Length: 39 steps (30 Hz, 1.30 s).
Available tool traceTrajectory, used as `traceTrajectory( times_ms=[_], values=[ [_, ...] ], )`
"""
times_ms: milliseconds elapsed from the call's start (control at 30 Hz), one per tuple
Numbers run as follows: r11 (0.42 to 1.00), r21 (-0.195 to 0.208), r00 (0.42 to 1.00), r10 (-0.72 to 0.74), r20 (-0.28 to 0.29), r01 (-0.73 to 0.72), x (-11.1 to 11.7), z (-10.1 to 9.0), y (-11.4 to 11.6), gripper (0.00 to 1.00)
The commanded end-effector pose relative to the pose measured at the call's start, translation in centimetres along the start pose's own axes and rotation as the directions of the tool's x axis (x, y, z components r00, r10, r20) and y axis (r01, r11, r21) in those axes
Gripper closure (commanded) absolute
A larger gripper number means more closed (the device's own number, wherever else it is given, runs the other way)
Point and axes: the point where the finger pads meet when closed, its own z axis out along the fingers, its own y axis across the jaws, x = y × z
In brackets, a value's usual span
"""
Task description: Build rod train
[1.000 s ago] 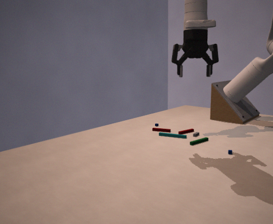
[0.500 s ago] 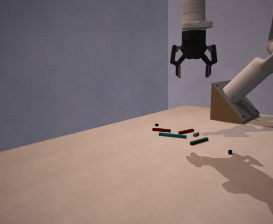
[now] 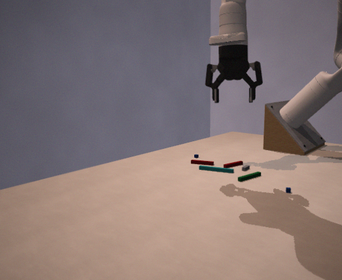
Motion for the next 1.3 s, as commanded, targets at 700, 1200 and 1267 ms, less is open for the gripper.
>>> traceTrajectory(
  times_ms=[700, 1200, 1267],
  values=[
    [0.498, 0.025, 0.498, 0.867, 0.016, -0.867, -5.7, 5.8, 7.9, 0.00],
    [-0.068, -0.003, -0.068, 0.998, -0.001, -0.998, -10.1, 8.6, 12.2, 0.00],
    [-0.138, -0.007, -0.138, 0.990, -0.006, -0.990, -10.7, 8.9, 12.7, 0.00]
  ],
)
